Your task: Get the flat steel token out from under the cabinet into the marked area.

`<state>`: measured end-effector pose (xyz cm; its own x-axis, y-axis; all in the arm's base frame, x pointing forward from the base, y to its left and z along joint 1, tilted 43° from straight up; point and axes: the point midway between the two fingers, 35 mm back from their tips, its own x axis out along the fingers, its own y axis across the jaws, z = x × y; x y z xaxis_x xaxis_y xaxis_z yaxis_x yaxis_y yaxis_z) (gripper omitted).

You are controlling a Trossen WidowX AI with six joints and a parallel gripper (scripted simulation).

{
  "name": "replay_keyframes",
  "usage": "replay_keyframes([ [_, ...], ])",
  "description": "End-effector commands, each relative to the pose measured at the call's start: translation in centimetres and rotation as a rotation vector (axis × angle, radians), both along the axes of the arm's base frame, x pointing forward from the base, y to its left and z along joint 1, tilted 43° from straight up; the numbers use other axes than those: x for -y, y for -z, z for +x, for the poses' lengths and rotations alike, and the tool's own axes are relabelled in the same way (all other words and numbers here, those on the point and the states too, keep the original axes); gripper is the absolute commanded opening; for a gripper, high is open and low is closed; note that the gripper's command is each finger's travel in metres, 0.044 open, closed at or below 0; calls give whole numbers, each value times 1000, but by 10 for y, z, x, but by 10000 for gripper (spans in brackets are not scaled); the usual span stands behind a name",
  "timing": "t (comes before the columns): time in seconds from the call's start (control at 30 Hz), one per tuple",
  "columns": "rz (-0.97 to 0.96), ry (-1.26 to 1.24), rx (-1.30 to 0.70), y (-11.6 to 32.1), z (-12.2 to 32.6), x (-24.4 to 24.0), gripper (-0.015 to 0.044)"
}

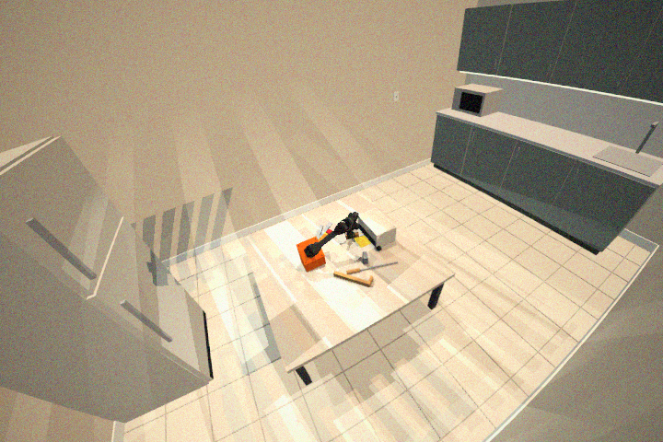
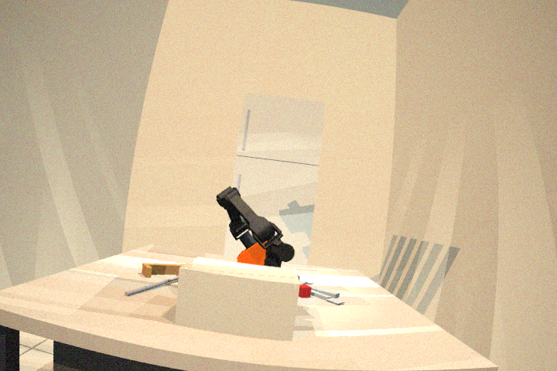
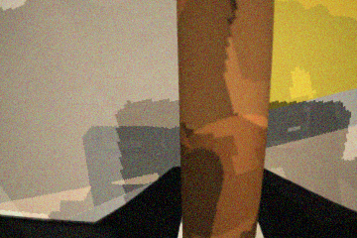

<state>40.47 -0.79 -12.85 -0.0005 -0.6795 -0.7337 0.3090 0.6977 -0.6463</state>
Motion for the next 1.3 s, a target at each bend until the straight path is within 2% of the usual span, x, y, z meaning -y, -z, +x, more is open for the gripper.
replay_keyframes([
  [0.0, -4, 3, 2, -2, 0, 3, 0],
  [1.27, -3, 3, 1, 8, -38, -6, 0],
])
